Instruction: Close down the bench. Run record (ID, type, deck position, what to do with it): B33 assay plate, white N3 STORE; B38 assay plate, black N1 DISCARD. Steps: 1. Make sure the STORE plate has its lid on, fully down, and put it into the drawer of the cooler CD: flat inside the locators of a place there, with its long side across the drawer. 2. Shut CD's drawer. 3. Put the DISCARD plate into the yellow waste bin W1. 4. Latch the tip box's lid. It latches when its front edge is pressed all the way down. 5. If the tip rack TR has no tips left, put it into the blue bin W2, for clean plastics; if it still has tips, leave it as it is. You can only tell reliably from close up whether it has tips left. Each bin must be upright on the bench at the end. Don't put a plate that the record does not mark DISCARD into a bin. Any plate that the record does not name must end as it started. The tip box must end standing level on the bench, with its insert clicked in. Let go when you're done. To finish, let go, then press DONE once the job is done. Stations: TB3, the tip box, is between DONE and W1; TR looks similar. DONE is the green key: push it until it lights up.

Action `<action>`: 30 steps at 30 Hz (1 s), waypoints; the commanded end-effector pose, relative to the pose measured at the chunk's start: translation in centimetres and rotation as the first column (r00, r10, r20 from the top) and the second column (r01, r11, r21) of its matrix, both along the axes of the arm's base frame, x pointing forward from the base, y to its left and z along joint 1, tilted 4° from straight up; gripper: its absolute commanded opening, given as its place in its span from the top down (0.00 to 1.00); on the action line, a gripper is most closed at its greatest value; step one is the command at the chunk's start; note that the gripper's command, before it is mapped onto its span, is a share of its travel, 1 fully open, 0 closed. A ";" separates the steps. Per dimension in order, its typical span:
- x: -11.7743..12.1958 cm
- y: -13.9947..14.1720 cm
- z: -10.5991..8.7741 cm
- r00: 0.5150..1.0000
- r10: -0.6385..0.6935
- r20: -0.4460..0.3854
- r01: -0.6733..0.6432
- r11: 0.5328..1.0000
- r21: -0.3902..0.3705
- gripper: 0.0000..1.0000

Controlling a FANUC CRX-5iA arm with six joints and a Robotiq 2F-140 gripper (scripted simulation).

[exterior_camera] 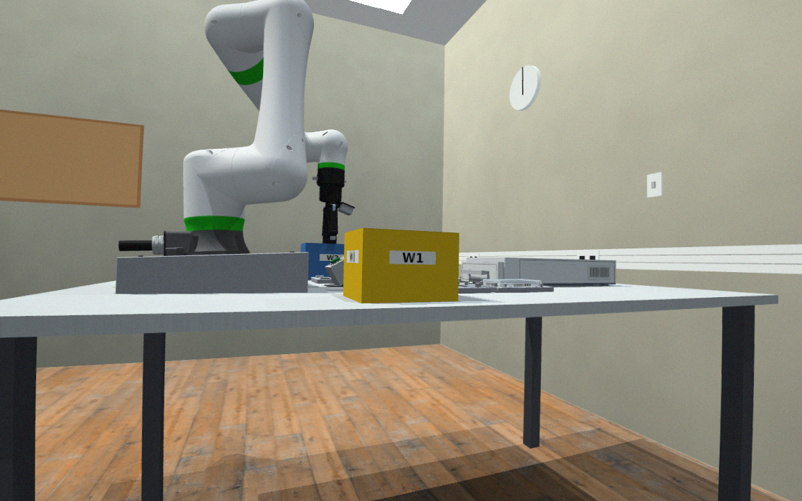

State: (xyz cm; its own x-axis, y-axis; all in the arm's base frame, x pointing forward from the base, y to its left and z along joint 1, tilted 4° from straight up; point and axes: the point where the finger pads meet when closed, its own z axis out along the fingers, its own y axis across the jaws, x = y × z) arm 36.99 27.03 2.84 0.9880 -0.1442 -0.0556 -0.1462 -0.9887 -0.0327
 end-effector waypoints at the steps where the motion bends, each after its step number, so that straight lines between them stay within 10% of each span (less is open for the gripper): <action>1: 0.1 0.0 0.1 1.000 0.000 0.001 0.000 1.000 0.001 0.30; 30: 0.1 0.0 0.6 1.000 0.000 0.001 0.000 1.000 0.001 0.30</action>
